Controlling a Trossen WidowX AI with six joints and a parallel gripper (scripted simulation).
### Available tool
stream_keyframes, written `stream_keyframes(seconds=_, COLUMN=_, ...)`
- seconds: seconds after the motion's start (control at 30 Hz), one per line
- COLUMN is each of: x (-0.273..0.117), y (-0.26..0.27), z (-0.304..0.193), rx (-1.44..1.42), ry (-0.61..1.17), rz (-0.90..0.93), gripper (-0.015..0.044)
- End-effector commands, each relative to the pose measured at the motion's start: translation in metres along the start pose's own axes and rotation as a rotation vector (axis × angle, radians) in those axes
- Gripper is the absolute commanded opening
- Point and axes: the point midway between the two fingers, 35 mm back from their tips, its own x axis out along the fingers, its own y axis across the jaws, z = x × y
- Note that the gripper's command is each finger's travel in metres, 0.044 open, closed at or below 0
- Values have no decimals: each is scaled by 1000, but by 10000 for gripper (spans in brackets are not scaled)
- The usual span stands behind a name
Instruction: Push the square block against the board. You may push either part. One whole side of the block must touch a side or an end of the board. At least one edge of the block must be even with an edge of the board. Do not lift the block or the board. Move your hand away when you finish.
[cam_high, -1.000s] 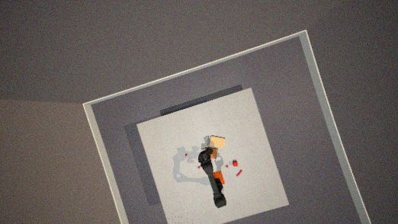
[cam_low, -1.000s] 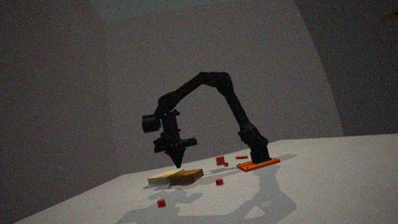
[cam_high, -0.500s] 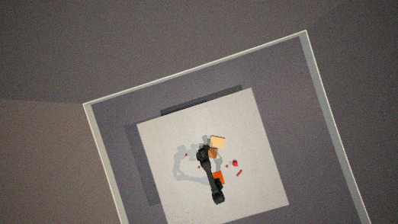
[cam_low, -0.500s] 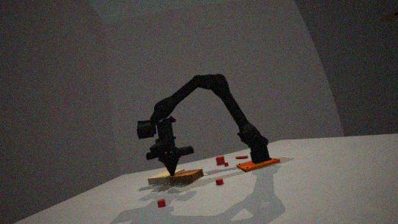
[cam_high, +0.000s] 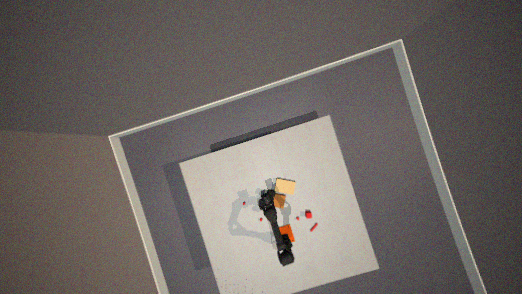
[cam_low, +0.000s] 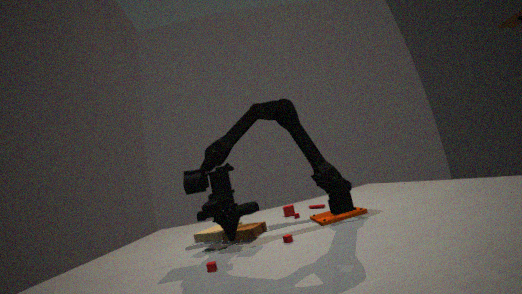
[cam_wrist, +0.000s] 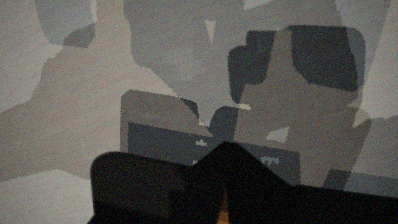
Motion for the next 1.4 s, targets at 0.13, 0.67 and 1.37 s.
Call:
stream_keyframes(seconds=0.13, x=0, y=0, z=-12, rx=0, ry=3, rz=-3, gripper=0)
stream_keyframes(seconds=0.67, x=0, y=-1, z=-20, rx=0, ry=4, rz=-3, gripper=0)
stream_keyframes(seconds=1.37, x=0, y=-2, z=14, rx=0, ry=1, rz=-3, gripper=0)
